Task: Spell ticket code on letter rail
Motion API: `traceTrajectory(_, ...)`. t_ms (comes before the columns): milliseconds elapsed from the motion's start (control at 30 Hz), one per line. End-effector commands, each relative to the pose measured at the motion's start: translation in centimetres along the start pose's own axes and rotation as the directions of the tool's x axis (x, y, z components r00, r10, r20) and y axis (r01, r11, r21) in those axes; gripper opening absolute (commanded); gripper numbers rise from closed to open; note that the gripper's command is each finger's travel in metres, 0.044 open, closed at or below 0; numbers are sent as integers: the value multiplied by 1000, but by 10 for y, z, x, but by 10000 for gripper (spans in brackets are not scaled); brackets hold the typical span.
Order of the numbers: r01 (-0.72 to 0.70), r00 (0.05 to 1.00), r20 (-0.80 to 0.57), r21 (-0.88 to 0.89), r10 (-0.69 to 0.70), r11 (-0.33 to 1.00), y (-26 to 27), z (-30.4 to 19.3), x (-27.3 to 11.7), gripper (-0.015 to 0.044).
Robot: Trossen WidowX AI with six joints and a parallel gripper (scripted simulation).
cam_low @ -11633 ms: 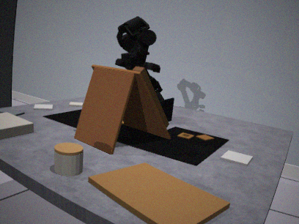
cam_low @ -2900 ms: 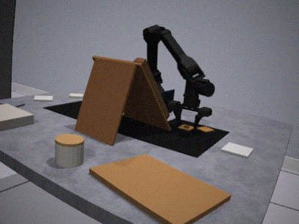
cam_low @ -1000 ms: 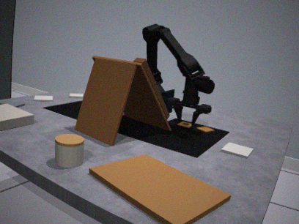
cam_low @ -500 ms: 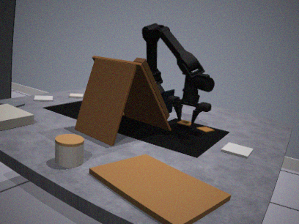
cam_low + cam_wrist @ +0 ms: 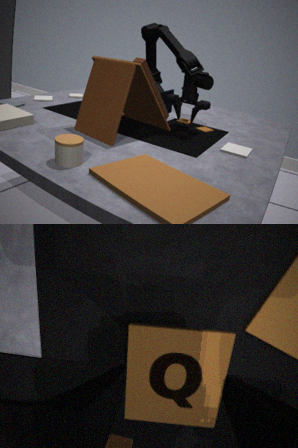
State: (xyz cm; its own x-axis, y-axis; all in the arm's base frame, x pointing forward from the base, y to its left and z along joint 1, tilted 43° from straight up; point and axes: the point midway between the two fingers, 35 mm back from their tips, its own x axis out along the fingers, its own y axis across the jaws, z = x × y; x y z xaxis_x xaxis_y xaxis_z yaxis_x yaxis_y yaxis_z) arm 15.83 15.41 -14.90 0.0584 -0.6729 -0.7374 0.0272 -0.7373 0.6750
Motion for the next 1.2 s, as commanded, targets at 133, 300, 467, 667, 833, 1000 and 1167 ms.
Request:
traceTrajectory(133,8,1000,-3,20,-8,1000,1,-1,-3,0)
traceTrajectory(300,54,998,-24,133,-52,990,5,-10,-16,0)
traceTrajectory(467,112,993,-59,255,-100,961,11,-22,-31,0)
traceTrajectory(667,183,982,-111,393,-151,901,21,-39,-49,0)
traceTrajectory(833,237,971,-153,503,-184,831,31,-52,-62,0)
traceTrajectory(1000,290,957,-197,605,-213,742,44,-64,-75,0)
traceTrajectory(1167,343,939,-247,701,-238,625,58,-78,-88,0)
